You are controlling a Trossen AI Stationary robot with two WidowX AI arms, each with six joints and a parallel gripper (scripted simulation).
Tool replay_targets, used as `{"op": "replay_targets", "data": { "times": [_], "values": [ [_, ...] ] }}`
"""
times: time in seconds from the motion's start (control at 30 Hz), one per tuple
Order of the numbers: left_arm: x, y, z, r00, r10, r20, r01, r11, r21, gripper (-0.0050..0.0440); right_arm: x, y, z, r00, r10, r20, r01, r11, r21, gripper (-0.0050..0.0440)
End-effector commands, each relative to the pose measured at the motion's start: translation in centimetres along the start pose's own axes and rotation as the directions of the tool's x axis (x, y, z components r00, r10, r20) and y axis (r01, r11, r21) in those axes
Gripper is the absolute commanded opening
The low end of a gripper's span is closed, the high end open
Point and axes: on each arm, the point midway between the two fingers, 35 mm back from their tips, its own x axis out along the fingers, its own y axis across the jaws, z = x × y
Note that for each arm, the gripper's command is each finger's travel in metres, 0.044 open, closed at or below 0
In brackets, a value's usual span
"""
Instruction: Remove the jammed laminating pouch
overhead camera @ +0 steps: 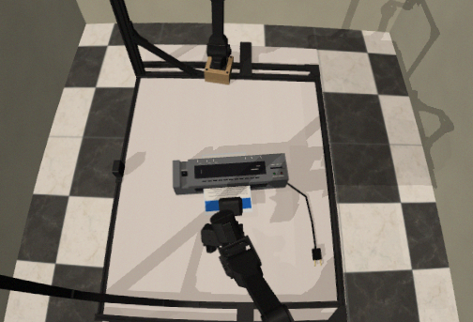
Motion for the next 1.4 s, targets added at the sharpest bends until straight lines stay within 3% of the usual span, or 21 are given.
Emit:
{"op": "replay_targets", "data": {
  "times": [0.0,0.2,0.23,0.4,0.43,0.6,0.77,0.8,0.97,1.0,1.17,1.33,1.37],
  "values": [
    [-0.2,-0.9,-3.6,0.994,-0.020,-0.110,0.015,0.999,-0.041,-0.0050,-0.4,-0.9,0.1,1.000,-0.025,0.006,0.025,1.000,0.006,0.0266],
    [-1.6,-3.0,-11.4,0.934,-0.070,-0.350,0.033,0.993,-0.111,-0.0050,-0.4,-0.9,0.1,1.000,-0.025,0.006,0.025,1.000,0.006,0.0266],
    [-1.7,-3.3,-12.6,0.934,-0.070,-0.350,0.033,0.993,-0.111,-0.0050,-0.4,-0.9,0.1,1.000,-0.025,0.006,0.025,1.000,0.006,0.0266],
    [-1.8,-3.4,-12.8,0.934,-0.070,-0.350,0.033,0.993,-0.111,-0.0050,-0.4,-0.9,0.1,1.000,-0.025,0.006,0.025,1.000,0.006,0.0266],
    [-1.6,-3.0,-11.1,0.943,-0.065,-0.328,0.032,0.994,-0.103,-0.0050,-0.4,-0.9,0.1,1.000,-0.025,0.006,0.025,1.000,0.006,0.0266],
    [-3.9,-5.1,-18.2,0.855,-0.109,-0.507,0.033,0.987,-0.155,-0.0050,-0.4,-0.9,0.1,1.000,-0.025,0.006,0.025,1.000,0.006,0.0266],
    [-6.8,-6.9,-23.7,0.731,-0.152,-0.665,0.022,0.980,-0.199,-0.0050,-0.4,-0.9,0.1,1.000,-0.025,0.006,0.025,1.000,0.006,0.0266],
    [-7.2,-7.3,-24.8,0.731,-0.152,-0.665,0.022,0.980,-0.199,-0.0050,-0.4,-0.9,0.1,1.000,-0.025,0.006,0.025,1.000,0.006,0.0266],
    [-7.2,-7.3,-24.8,0.731,-0.152,-0.665,0.022,0.980,-0.199,-0.0050,-0.4,-0.9,0.1,1.000,-0.025,0.006,0.025,1.000,0.006,0.0266],
    [-6.5,-6.7,-22.8,0.753,-0.145,-0.642,0.024,0.981,-0.193,-0.0050,-0.4,-0.9,0.1,1.000,-0.025,0.006,0.025,1.000,0.006,0.0266],
    [-10.6,-8.9,-28.8,0.606,-0.184,-0.774,0.006,0.974,-0.226,-0.0050,-0.4,-0.9,0.1,1.000,-0.025,0.006,0.025,1.000,0.006,0.0266],
    [-15.0,-10.7,-33.4,0.435,-0.216,-0.874,-0.016,0.969,-0.247,-0.0050,-0.4,-0.9,0.1,1.000,-0.025,0.006,0.025,1.000,0.006,0.0266],
    [-15.4,-10.9,-33.9,0.435,-0.216,-0.874,-0.016,0.969,-0.247,-0.0050,-0.4,-0.9,0.1,1.000,-0.025,0.006,0.025,1.000,0.006,0.0266]
  ]
}}
